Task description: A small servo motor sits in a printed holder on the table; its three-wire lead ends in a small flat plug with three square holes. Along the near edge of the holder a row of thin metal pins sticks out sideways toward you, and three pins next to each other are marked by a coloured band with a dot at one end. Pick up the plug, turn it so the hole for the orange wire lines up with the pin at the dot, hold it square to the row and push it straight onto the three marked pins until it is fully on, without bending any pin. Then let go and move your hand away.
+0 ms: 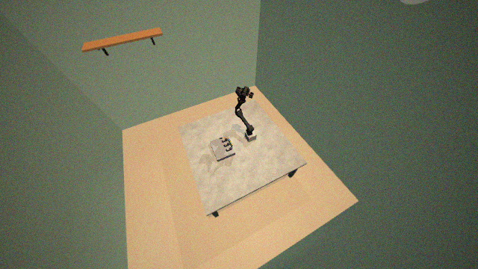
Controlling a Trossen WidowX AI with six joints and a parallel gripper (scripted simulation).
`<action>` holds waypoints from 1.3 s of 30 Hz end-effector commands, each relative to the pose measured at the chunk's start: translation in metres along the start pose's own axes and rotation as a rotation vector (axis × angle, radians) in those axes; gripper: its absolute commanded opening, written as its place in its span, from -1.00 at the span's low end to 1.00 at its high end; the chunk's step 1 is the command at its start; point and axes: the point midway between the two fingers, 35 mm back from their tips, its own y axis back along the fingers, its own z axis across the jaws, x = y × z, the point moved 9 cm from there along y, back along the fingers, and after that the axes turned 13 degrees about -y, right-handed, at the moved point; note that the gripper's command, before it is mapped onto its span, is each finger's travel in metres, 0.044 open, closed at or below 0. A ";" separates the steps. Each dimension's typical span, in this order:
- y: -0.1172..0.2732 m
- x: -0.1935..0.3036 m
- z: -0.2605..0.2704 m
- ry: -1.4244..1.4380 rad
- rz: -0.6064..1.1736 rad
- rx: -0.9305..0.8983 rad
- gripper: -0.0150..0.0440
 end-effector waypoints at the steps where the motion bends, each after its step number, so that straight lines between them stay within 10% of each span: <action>1: -0.008 0.018 0.026 0.036 0.082 -0.021 -0.10; 39: 0.027 0.213 0.056 0.315 0.781 0.308 -0.10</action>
